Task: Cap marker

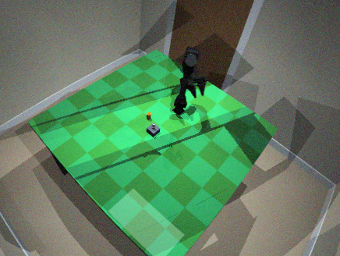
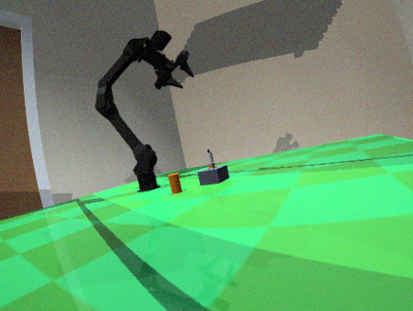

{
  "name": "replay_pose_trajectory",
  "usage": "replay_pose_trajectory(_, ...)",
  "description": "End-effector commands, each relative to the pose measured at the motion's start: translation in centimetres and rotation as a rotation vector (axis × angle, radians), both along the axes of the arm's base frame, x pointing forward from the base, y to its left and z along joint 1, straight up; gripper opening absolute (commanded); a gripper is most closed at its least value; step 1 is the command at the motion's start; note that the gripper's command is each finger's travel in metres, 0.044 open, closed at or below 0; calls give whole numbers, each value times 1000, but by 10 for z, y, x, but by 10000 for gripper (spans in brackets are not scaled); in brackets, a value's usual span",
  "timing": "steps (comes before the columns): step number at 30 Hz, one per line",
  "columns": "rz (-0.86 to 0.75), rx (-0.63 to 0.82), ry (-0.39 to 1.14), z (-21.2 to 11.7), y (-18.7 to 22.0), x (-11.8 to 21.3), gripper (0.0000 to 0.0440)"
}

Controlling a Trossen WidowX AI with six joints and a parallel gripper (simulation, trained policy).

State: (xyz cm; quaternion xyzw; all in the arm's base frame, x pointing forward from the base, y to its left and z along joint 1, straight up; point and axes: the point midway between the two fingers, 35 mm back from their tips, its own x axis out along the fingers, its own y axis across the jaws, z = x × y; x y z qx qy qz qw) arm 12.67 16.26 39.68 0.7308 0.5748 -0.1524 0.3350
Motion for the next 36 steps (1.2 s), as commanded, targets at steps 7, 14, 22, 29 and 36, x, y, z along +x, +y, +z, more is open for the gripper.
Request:
replay_pose_trajectory(7, -15, -67, 39, -17, -8, 16, 333)
replay_pose_trajectory(14, -30, -103, 57, -25, -15, 26, 333)
replay_pose_trajectory(22, -47, -142, 78, -34, -25, 38, 333)
replay_pose_trajectory(29, -63, -166, 73, -40, -33, 51, 333)
replay_pose_trajectory(36, -78, -189, 68, -46, -42, 64, 333)
